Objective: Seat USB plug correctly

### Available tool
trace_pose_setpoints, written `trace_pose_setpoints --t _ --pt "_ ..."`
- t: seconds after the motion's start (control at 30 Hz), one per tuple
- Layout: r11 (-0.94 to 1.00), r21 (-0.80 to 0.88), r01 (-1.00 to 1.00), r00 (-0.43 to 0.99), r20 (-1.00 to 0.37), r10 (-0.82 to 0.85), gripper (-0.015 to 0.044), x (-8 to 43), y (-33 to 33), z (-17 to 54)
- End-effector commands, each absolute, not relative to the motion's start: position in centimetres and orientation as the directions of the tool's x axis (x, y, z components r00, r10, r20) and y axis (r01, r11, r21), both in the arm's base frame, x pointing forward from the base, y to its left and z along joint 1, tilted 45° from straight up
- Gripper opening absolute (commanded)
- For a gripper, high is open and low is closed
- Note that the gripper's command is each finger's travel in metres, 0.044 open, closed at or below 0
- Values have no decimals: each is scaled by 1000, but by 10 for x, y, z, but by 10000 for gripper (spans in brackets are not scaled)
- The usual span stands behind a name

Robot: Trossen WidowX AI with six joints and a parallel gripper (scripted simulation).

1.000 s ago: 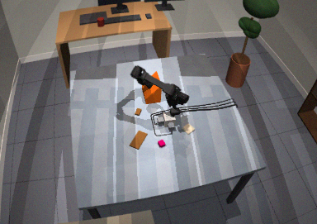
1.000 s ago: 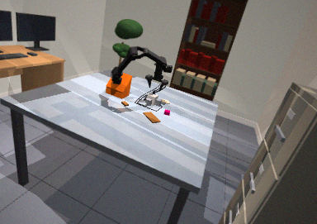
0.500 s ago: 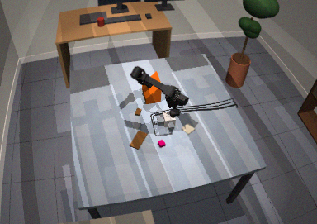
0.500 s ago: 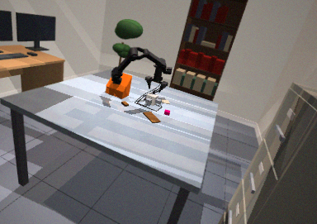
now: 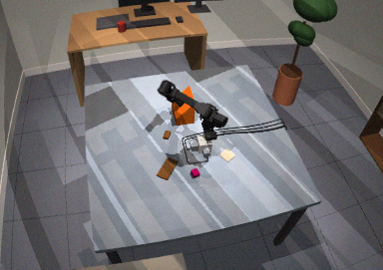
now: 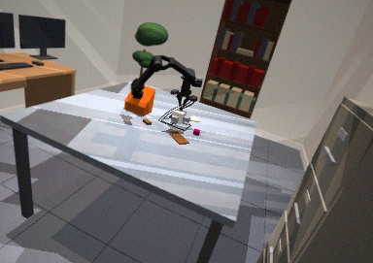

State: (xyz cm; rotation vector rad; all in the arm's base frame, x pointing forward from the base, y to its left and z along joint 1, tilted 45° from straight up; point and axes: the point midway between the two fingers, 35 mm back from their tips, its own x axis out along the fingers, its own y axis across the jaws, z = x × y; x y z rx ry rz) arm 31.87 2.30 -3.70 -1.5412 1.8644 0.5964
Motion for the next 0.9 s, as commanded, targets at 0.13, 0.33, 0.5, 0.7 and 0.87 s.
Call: trace_pose_setpoints --t 0.13,0.33,0.5,0.7,0.87 --pt "211 -53 -976 -109 -719 -686 0 319 23 -37" --pt "211 -53 -976 -109 -719 -686 0 319 23 -37" --pt "211 -53 -976 -109 -719 -686 0 319 23 -37" --pt "211 -52 -976 -110 -719 -686 0 319 24 -36" --pt "211 -52 -976 -110 -719 -686 0 319 26 -34"
